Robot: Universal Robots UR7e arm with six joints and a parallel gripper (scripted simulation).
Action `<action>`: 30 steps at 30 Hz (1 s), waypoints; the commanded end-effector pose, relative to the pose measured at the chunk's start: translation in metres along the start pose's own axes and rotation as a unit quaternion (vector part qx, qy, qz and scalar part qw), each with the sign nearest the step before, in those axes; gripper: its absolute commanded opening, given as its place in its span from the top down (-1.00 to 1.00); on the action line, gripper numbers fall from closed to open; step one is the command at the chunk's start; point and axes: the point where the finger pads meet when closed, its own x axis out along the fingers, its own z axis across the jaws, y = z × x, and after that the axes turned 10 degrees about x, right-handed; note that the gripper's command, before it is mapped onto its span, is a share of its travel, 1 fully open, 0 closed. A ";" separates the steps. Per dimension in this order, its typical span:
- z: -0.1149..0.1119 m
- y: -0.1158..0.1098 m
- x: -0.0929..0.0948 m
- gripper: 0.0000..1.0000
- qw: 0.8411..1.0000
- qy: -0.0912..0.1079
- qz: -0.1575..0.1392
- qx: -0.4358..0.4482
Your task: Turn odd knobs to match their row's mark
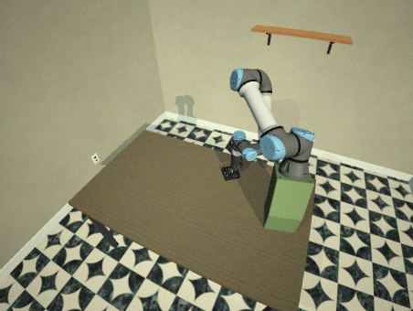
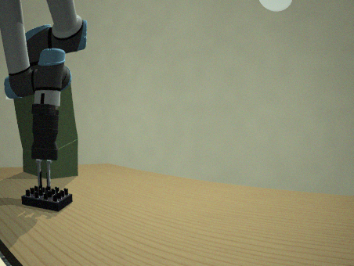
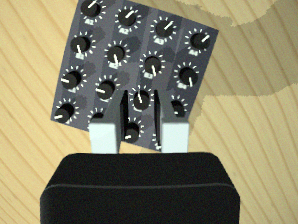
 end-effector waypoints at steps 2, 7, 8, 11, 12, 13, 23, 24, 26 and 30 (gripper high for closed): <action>0.001 0.003 0.000 0.07 1.000 0.000 0.002 0.001; 0.001 0.003 0.000 0.07 1.000 0.000 0.002 0.001; 0.001 0.003 0.000 0.07 1.000 0.000 0.002 0.001; 0.001 0.003 0.000 0.07 1.000 0.000 0.002 0.001; 0.001 0.003 0.000 0.07 1.000 0.000 0.002 0.001; 0.001 0.003 0.000 0.07 1.000 0.000 0.002 0.001; 0.001 0.003 0.003 0.07 1.000 0.000 0.002 0.001; 0.001 0.003 0.003 0.07 1.000 0.000 0.002 0.001; 0.001 0.003 0.005 0.07 1.000 0.000 0.002 0.001; 0.001 0.003 0.008 0.07 1.000 0.000 0.002 0.001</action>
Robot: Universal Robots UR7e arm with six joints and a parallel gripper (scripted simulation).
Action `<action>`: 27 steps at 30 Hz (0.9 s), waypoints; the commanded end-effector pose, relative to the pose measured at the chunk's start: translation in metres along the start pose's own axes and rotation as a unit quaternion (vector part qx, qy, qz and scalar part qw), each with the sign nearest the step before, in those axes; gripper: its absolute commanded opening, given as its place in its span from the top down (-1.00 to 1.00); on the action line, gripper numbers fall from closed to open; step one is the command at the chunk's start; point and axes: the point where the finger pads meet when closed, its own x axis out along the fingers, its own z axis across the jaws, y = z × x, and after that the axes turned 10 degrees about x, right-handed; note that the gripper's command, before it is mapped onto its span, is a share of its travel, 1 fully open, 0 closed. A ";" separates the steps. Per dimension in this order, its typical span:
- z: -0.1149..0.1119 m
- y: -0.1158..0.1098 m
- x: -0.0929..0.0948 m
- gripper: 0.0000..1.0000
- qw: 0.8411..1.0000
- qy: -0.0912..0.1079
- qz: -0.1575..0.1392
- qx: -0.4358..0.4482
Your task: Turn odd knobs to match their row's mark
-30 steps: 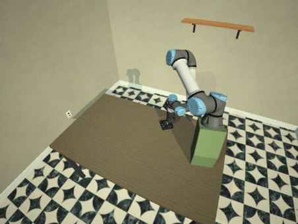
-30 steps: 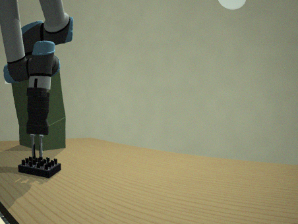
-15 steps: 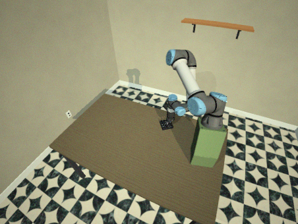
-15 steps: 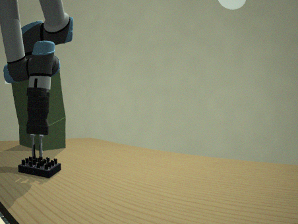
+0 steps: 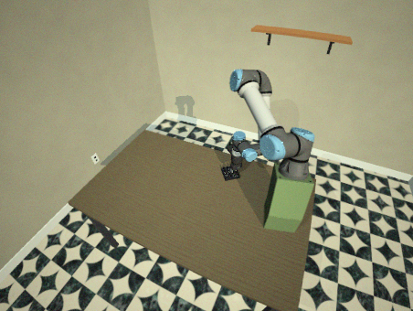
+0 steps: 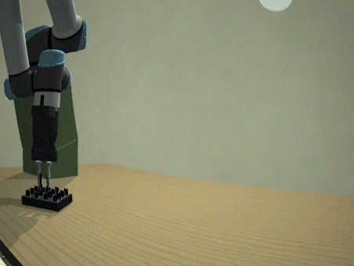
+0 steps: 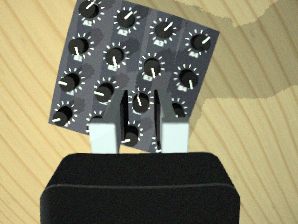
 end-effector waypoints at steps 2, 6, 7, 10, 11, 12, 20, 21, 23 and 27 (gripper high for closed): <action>0.001 0.002 0.006 0.07 1.000 0.000 0.001 0.001; 0.001 0.002 0.008 0.07 1.000 0.000 0.001 0.001; 0.000 0.002 0.008 0.07 1.000 0.000 0.001 0.001; 0.000 0.002 0.010 0.07 1.000 0.000 0.001 0.001; 0.000 0.002 0.010 0.07 1.000 0.000 0.001 0.001; 0.000 0.002 0.010 0.07 1.000 0.000 0.001 0.001; 0.000 0.001 0.010 0.07 1.000 0.000 0.001 0.001; 0.000 0.001 0.010 0.07 1.000 0.000 0.001 0.001; 0.000 0.001 0.010 0.07 1.000 0.000 0.001 0.001; 0.000 0.001 0.010 0.07 1.000 0.000 0.001 0.001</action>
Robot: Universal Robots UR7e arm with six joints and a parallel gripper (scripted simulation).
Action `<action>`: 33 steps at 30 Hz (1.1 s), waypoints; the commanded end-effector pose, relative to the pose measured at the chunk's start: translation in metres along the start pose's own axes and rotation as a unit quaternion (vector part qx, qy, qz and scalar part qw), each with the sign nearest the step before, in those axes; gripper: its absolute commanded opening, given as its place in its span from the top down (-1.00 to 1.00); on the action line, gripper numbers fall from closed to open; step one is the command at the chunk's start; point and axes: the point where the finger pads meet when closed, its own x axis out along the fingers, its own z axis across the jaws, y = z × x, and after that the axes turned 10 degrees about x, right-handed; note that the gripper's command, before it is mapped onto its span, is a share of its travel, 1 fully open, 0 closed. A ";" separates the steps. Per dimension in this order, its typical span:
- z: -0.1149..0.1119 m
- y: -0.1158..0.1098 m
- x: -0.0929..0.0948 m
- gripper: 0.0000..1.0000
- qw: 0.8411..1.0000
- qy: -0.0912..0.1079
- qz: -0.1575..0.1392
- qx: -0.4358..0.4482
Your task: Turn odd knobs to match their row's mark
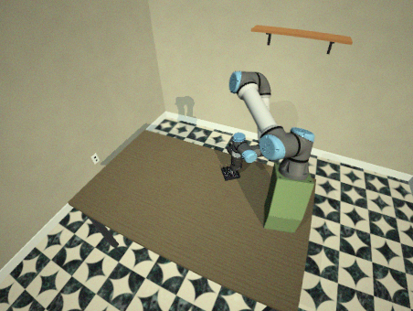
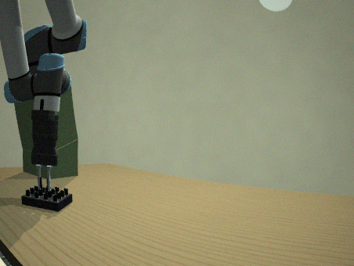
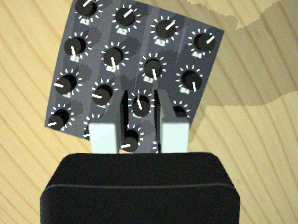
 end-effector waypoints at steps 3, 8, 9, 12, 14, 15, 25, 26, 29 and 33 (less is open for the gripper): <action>0.001 0.002 0.000 0.07 1.000 0.000 0.001 0.001; 0.001 0.002 0.000 0.07 1.000 0.000 0.001 0.001; 0.001 0.002 0.000 0.07 1.000 0.000 0.001 0.001; 0.001 0.002 0.000 0.07 1.000 0.000 0.001 0.001; 0.001 0.002 0.000 0.07 1.000 0.000 0.001 0.001; 0.001 0.002 0.000 0.07 1.000 0.000 0.001 0.001; 0.001 0.002 0.000 0.40 1.000 0.000 0.001 0.001; 0.001 0.002 0.000 0.40 1.000 0.000 0.001 0.001; 0.001 0.002 0.000 0.40 1.000 0.000 0.001 0.001; 0.001 0.002 0.000 0.40 1.000 0.000 0.001 0.001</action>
